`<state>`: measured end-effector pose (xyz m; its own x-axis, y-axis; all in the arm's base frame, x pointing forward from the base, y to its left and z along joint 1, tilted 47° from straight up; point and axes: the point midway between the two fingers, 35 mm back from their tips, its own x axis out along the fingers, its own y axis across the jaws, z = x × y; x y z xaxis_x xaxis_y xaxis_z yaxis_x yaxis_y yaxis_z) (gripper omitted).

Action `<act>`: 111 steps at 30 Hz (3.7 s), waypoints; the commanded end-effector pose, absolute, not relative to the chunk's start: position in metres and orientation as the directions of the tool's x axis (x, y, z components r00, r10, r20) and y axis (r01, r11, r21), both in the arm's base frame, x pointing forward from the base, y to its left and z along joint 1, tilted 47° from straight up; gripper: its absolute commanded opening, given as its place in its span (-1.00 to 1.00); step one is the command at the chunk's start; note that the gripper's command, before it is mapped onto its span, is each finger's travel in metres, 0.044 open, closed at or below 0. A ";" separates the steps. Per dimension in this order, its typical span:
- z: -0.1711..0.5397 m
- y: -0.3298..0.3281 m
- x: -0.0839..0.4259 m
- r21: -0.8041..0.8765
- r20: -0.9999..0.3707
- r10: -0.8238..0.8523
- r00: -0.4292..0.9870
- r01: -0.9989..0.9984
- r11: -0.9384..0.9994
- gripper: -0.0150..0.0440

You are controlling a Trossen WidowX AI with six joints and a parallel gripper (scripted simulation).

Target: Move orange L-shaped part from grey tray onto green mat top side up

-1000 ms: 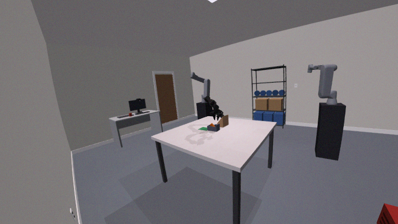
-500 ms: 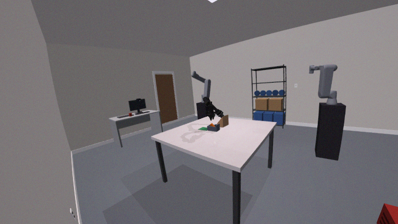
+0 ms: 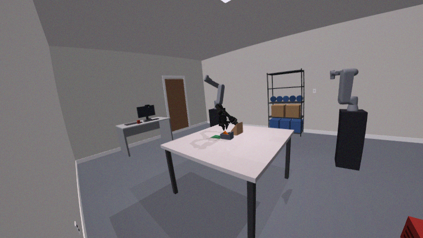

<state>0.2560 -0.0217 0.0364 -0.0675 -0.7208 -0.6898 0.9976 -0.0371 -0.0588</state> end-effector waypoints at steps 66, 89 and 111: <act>0.015 -0.045 0.252 -0.065 -0.686 -0.724 -0.071 0.997 -0.036 -0.49; 0.040 -0.018 0.254 -0.070 -0.685 -0.724 -0.073 0.997 -0.035 -0.49; 0.062 0.006 0.256 -0.071 -0.686 -0.724 -0.074 0.997 -0.035 -0.49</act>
<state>0.2549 0.0036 0.0604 -0.0734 -0.7277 -0.6819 0.9966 -0.0282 -0.0773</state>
